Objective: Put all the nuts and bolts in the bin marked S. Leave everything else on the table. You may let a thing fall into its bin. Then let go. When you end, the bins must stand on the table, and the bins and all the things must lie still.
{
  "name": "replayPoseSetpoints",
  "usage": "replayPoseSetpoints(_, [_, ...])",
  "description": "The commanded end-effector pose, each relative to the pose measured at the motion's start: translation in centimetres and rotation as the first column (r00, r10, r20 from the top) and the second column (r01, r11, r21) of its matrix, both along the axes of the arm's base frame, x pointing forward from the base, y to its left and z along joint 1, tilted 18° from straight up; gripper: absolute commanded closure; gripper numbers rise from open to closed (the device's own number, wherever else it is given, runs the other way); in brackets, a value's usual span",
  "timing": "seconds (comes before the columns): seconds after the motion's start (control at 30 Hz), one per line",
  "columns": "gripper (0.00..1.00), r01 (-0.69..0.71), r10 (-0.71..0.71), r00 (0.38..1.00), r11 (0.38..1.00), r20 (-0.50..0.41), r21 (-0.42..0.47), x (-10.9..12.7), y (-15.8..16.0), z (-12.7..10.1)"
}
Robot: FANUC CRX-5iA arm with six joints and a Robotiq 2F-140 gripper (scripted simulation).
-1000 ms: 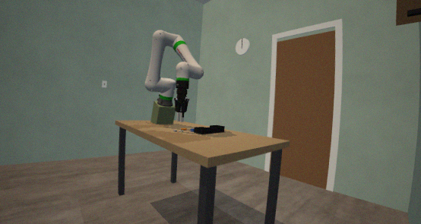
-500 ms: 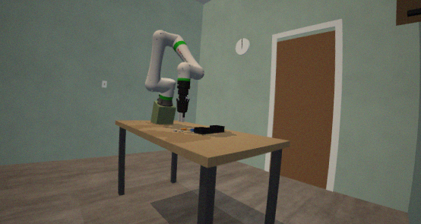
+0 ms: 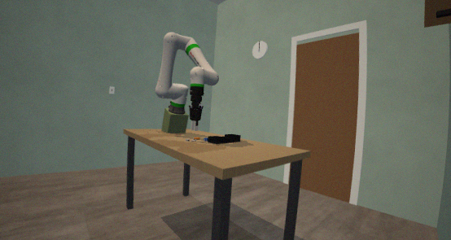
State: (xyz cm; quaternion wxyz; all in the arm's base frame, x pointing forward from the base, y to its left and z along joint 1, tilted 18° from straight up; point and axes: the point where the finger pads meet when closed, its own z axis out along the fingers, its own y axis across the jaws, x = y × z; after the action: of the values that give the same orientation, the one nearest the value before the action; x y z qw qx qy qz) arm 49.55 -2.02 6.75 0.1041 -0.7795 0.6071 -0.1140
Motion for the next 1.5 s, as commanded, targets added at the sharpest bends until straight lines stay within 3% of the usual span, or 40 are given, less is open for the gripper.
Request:
replayPoseSetpoints(0.0, [0.82, 0.0, 0.0, 1.0, 1.0, 0.0, 0.0, 0.0, 0.0, 0.0])
replayPoseSetpoints(0.4, [0.82, 0.0, 0.0, 1.0, 1.0, 0.0, 0.0, 0.0, 0.0, 0.0])
replayPoseSetpoints(0.97, [0.82, 0.0, 0.0, 1.0, 1.0, 0.0, 0.0, 1.9, 0.1, -5.7])
replayPoseSetpoints(1.47, [0.82, 0.0, 0.0, 1.0, 1.0, 0.0, 0.0, 2.3, 0.2, -6.9])
